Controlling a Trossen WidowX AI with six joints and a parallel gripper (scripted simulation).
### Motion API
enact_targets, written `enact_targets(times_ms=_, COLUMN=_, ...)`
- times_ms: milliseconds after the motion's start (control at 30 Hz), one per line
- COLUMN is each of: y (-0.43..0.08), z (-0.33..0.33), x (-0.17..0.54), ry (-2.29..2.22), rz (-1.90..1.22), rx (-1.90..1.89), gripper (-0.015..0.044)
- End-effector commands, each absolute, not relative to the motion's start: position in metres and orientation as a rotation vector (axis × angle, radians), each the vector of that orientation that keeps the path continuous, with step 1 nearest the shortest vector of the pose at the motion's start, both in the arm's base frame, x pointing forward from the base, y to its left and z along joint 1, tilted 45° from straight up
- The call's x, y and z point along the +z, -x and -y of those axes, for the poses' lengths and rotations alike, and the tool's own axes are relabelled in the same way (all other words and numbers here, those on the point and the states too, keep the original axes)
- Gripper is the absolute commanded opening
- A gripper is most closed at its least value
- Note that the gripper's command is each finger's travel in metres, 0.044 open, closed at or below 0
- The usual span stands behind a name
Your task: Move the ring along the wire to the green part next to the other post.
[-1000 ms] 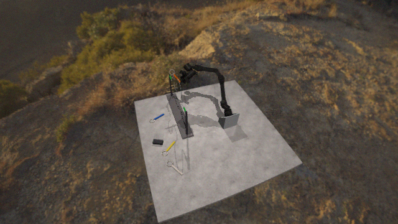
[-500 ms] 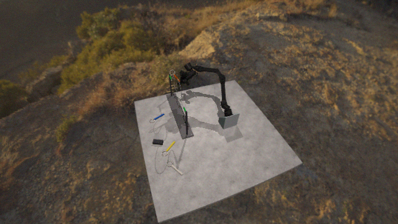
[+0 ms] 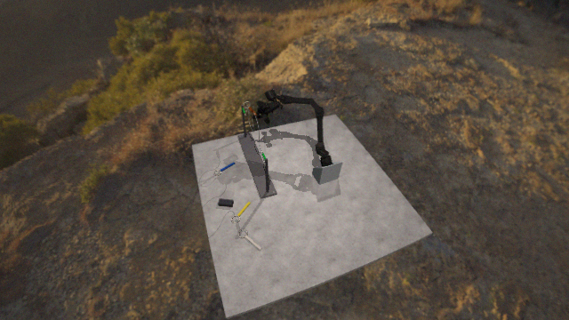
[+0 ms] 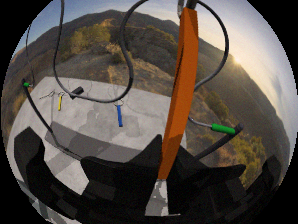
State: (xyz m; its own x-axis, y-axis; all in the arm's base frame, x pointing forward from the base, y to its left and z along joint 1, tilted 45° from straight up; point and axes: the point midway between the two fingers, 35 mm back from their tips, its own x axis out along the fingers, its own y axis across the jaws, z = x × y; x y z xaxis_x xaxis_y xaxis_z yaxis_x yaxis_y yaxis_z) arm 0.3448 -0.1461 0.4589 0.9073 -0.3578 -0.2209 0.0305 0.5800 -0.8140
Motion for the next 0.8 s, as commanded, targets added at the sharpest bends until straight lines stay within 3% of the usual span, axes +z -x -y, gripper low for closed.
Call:
enact_targets(times_ms=0, y=-0.344, z=0.15, x=0.464, ry=1.031, rz=-0.374, rx=-0.266, gripper=-0.015)
enact_targets(times_ms=767, y=-0.343, z=0.159, x=0.496, ry=1.511, rz=-0.292, rx=-0.412, gripper=-0.015)
